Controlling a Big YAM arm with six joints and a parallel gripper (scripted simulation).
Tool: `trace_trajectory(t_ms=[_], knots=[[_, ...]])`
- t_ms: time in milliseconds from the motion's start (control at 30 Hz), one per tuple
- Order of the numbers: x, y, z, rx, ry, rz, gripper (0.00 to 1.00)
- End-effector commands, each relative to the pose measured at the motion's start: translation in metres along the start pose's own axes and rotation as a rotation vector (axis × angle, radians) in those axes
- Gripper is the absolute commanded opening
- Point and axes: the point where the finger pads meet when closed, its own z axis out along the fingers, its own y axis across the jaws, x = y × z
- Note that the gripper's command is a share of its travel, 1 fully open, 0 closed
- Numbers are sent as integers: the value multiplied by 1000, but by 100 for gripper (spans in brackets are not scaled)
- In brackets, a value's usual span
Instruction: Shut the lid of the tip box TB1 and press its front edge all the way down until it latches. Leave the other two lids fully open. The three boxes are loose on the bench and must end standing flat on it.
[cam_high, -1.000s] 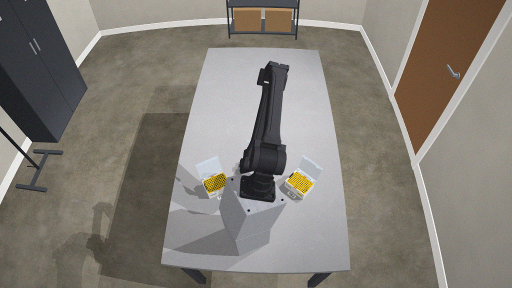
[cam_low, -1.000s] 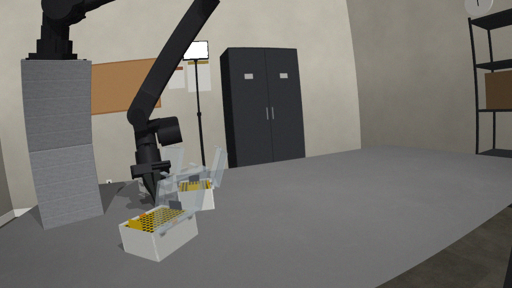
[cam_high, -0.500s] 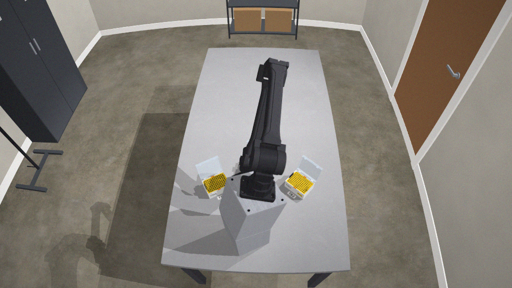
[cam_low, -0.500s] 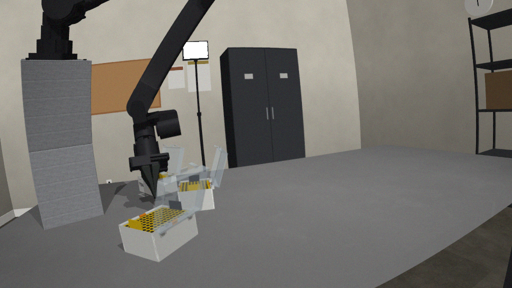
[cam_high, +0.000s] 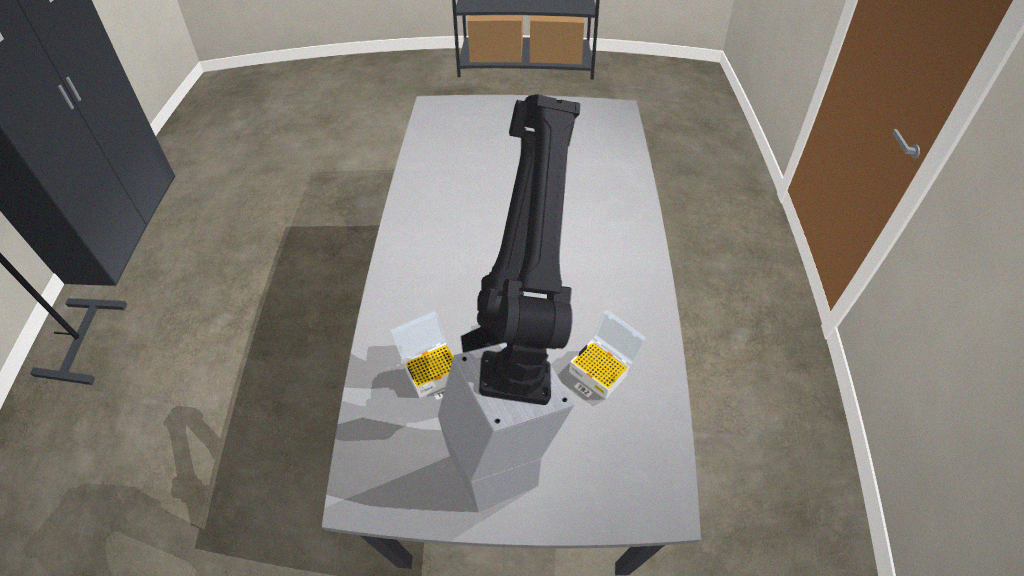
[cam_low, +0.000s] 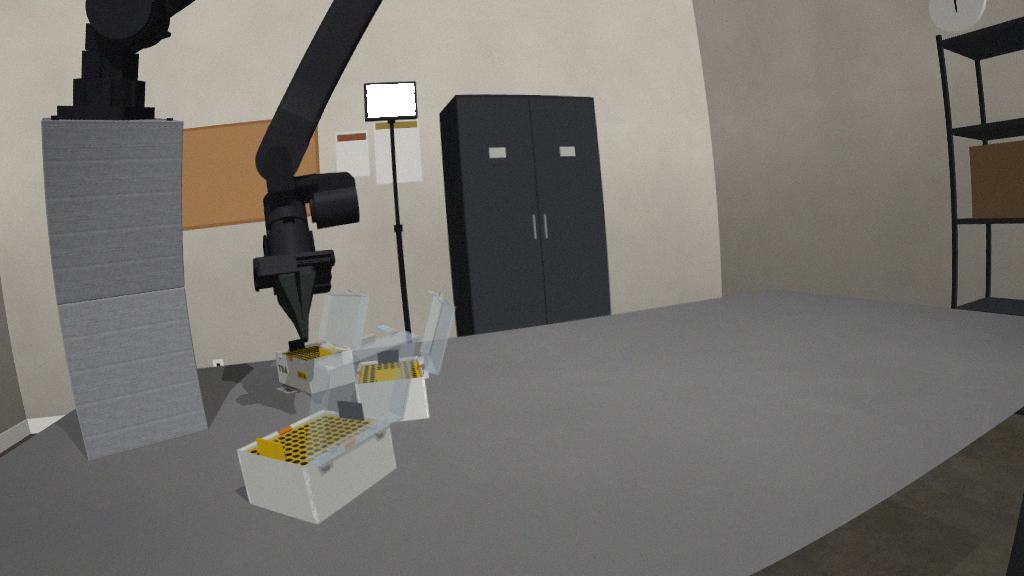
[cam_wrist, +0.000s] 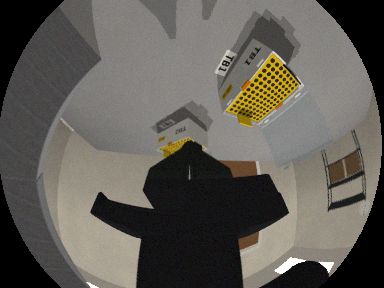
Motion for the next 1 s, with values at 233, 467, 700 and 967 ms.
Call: trace_trajectory(t_ms=[233,467,700,967], knots=[[25,7,-45,-5,6,12,0],[34,5,-57,-6,7,21,0],[31,4,-53,-8,4,16,0],[31,4,-53,-8,4,16,0]])
